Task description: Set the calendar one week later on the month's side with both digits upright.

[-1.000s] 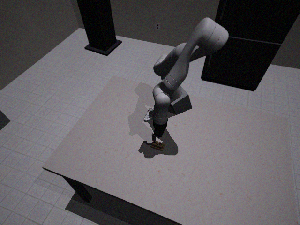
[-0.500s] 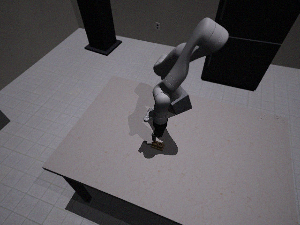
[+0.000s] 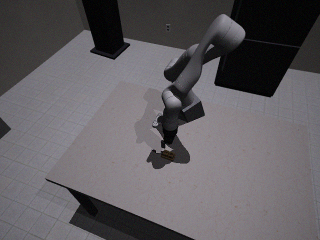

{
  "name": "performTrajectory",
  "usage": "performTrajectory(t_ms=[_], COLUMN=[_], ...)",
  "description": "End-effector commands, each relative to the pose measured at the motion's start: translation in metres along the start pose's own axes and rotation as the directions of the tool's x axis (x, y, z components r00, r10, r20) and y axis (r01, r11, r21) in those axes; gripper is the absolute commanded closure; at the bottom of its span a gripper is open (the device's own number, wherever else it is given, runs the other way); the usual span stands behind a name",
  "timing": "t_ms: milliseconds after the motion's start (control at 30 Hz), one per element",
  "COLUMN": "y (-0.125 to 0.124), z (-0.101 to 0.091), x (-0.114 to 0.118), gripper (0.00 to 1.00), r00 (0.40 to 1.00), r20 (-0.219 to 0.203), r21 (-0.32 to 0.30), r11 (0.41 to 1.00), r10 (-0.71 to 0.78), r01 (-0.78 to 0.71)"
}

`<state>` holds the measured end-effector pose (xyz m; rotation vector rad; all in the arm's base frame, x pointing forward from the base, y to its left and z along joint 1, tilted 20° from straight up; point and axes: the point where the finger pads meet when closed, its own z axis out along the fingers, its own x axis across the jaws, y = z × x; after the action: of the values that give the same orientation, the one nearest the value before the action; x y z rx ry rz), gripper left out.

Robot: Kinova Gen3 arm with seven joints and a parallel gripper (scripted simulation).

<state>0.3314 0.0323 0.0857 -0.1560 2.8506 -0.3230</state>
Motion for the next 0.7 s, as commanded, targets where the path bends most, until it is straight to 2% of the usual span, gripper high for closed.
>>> performTrajectory(t_ms=[0,467,667], y=[0.006,0.005,0.005], z=[-0.009,-0.048,-0.057], x=[-0.002,-0.002,-0.002], gripper=[0.0,0.0,0.0], r00=[1.0,1.0,1.0], r20=[0.01,0.01,0.01], r21=[-0.007,-0.007,-0.007], r11=[1.0,1.0,1.0], r10=[-0.013,-0.013,-0.013], r01=[0.013,0.013,0.013])
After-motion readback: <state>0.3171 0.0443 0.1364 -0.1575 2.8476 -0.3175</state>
